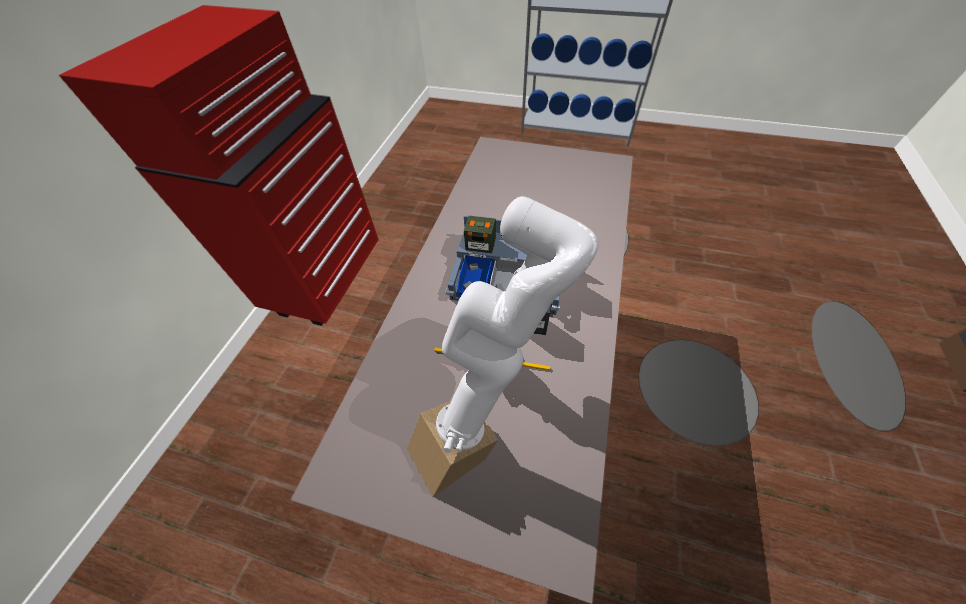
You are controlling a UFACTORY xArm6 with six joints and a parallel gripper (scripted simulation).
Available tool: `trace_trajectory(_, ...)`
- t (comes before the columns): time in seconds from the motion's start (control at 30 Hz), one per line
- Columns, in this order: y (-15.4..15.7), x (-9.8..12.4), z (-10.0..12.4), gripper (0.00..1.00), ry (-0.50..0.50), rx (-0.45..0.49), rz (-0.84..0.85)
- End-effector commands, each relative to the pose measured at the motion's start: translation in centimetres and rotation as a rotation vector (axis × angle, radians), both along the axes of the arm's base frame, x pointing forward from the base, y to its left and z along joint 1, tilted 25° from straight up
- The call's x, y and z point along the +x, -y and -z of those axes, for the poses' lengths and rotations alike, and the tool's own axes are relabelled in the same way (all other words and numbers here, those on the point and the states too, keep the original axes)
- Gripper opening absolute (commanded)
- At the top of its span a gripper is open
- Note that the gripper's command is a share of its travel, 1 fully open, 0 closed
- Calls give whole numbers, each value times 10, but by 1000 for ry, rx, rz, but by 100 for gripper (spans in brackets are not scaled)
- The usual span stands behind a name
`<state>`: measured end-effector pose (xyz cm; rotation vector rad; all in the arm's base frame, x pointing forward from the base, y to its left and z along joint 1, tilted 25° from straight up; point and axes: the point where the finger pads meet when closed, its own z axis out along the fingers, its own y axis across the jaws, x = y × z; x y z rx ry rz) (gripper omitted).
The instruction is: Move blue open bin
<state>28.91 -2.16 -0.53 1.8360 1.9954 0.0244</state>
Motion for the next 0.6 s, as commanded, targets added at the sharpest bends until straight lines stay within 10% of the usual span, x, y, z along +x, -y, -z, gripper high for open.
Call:
trace_trajectory(0.0, 0, 0, 0, 100, 1, 0, 0)
trace_trajectory(0.57, -14, -16, -46, 100, 1, 0, 0)
